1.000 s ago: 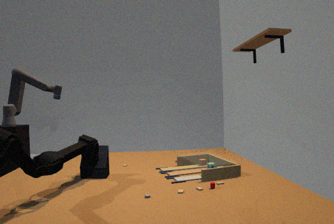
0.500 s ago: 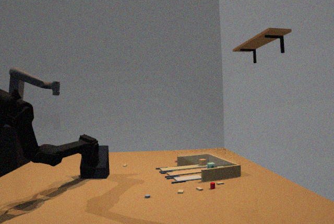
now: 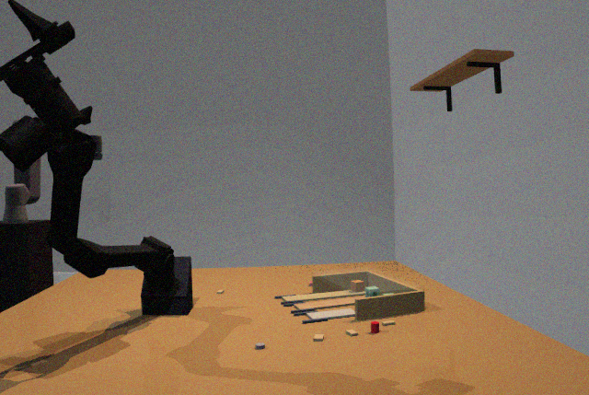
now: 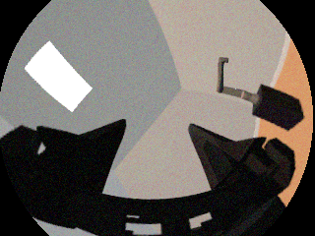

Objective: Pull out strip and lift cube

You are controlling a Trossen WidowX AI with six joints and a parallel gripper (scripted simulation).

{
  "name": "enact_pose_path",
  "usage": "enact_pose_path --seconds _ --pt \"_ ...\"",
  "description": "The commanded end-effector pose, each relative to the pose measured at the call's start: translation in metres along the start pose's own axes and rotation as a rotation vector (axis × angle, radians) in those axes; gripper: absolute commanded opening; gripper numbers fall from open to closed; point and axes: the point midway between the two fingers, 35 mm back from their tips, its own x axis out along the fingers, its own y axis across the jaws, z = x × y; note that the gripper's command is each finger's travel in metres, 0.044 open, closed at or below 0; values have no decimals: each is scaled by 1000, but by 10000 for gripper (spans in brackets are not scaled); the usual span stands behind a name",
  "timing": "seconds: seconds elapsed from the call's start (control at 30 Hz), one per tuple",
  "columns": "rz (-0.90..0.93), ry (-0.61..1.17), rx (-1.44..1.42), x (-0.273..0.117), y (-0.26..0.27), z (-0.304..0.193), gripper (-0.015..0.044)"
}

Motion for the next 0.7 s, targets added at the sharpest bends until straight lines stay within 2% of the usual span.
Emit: enact_pose_path --seconds 0.0,0.33,0.67 --pt "140 69 165 -5 68 -3 400" --pt "449 343 502 -55 223 -6 400" --pt "743 734 700 -161 360 3 400"
